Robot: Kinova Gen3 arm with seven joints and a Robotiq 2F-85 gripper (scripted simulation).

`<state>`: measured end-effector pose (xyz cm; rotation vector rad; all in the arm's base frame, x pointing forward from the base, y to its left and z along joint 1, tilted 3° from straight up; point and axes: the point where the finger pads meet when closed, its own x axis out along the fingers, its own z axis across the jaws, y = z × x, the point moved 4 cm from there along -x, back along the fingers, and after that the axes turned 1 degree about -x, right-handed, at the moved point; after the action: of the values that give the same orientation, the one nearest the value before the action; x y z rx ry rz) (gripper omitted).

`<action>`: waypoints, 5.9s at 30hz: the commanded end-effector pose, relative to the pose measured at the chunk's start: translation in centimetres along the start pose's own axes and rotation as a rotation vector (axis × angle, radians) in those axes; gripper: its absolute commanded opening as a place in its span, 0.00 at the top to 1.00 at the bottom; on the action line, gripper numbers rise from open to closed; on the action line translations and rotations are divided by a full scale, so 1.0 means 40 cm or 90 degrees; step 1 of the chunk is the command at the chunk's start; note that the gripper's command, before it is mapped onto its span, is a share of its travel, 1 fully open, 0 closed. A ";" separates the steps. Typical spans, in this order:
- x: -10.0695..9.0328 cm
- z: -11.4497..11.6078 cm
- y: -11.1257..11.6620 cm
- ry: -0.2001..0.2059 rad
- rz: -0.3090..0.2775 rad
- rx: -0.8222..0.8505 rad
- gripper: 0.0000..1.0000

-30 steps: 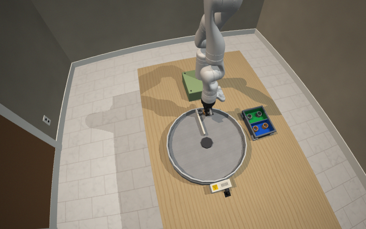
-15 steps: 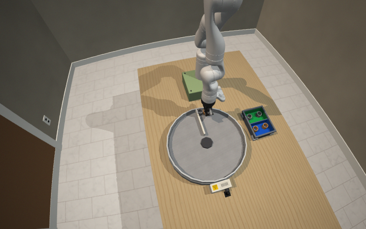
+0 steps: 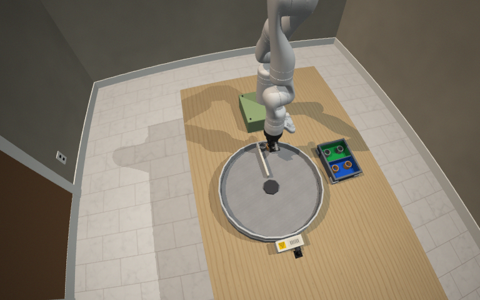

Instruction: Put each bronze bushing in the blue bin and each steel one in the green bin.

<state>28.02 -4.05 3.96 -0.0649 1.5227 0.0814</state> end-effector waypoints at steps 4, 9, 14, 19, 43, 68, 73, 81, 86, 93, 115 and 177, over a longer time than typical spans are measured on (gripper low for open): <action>-0.007 0.001 0.000 0.000 0.000 0.000 1.00; -0.008 0.001 0.000 0.000 0.000 0.000 1.00; -0.014 0.001 0.000 0.000 0.000 0.000 1.00; -0.016 0.001 0.000 0.000 0.000 0.000 1.00; -0.031 0.001 0.000 0.000 0.000 0.000 1.00; -0.053 0.001 0.000 0.000 0.000 0.000 1.00; -0.056 0.001 0.000 0.000 0.000 0.000 1.00; -0.061 0.001 0.000 0.000 0.000 0.000 1.00; -0.063 0.001 0.000 0.000 0.000 0.000 1.00; -0.068 0.001 0.000 0.000 0.000 0.000 1.00; -0.140 0.001 0.000 0.000 0.000 0.000 1.00; -0.204 0.346 0.621 0.000 0.000 0.000 1.00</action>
<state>39.09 20.90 13.48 -0.0503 1.5143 0.0703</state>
